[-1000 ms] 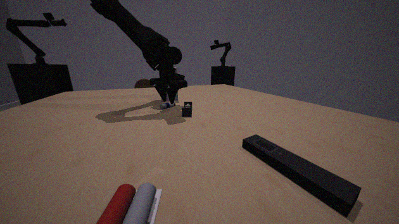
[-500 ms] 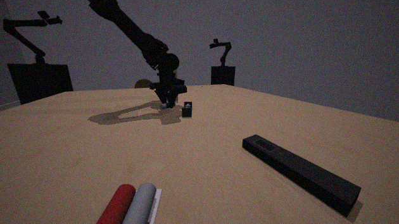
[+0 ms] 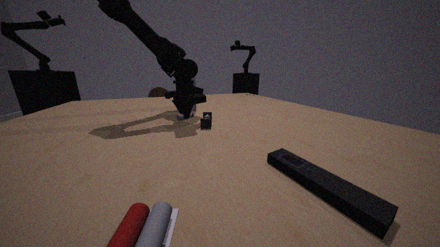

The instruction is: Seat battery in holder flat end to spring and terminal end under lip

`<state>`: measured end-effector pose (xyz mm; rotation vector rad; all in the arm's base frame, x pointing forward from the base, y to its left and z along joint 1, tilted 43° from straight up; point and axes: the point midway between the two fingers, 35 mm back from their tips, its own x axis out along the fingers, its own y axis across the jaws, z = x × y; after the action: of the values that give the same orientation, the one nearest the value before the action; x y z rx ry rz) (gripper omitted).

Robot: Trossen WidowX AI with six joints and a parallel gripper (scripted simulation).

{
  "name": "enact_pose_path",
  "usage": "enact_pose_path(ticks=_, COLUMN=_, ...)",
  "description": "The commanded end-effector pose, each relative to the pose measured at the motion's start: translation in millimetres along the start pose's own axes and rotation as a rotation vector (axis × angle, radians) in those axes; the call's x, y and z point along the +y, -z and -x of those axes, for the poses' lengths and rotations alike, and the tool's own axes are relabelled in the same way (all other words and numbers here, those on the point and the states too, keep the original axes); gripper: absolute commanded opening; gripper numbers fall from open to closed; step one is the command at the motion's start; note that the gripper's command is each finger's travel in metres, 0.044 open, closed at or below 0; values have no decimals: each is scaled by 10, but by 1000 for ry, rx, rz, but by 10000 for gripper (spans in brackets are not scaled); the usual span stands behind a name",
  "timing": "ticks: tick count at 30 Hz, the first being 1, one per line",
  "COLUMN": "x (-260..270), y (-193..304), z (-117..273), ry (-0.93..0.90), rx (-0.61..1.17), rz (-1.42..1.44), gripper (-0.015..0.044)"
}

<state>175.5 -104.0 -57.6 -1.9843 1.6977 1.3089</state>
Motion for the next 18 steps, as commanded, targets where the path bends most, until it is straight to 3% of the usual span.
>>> enact_pose_path(ticks=1, x=-7, y=0, z=79, ry=0, rx=0, rz=1, gripper=77)
enact_pose_path(ticks=7, x=-7, y=-1, z=451, ry=0, rx=0, rz=1, gripper=77)
enact_pose_path(ticks=11, x=-4, y=-1, z=496, ry=0, rx=1, rz=-7, gripper=77)
enact_pose_path(ticks=18, x=-134, y=8, z=535, ry=1, rx=-1, rz=-297, gripper=77)
